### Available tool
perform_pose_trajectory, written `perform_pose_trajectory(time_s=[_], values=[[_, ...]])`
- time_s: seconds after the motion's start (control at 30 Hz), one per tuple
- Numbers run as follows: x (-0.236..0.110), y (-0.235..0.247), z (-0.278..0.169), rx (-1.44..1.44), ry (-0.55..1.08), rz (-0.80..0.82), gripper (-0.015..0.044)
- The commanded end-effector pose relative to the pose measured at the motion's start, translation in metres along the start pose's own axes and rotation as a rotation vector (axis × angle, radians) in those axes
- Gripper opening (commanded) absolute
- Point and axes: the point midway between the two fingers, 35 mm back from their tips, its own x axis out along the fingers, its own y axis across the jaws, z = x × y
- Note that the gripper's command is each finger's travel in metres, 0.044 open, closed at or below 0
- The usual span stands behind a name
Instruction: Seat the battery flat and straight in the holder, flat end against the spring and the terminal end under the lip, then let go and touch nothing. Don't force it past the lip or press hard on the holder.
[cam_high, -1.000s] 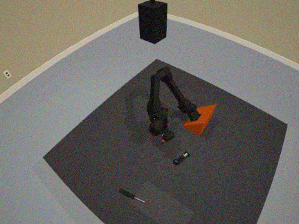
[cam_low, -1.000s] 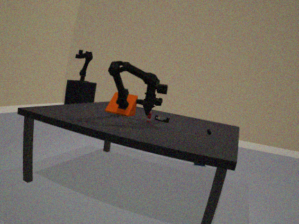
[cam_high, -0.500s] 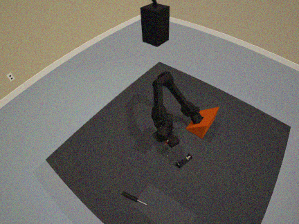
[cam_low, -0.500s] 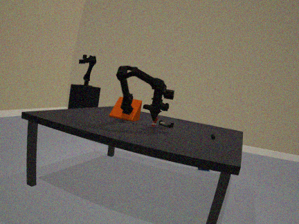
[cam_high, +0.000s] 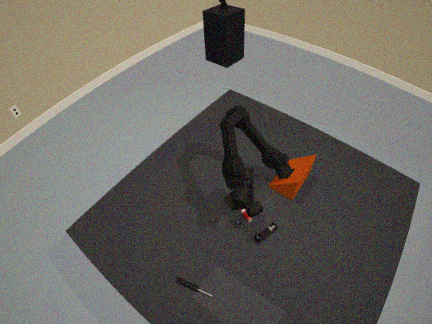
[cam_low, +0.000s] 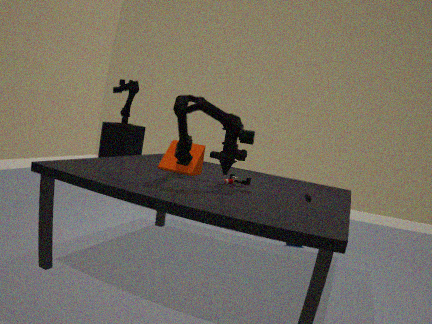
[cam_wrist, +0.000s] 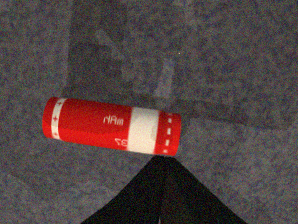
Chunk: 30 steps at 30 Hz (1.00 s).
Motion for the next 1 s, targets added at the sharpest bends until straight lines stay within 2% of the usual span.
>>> perform_pose_trajectory(time_s=[0.0, 0.4, 0.8, 0.87, 0.97], values=[[-0.001, 0.0, 0.0, 0.0, 0.0, 0.0, 0.0], [-0.08, 0.003, 0.001, 0.007, 0.001, 0.009, 0.0], [-0.078, 0.002, 0.001, 0.001, -0.001, 0.004, 0.0], [-0.076, 0.003, 0.001, -0.055, -0.001, 0.004, 0.0053], [-0.065, 0.008, 0.002, -0.303, -0.002, 0.006, 0.0131]])
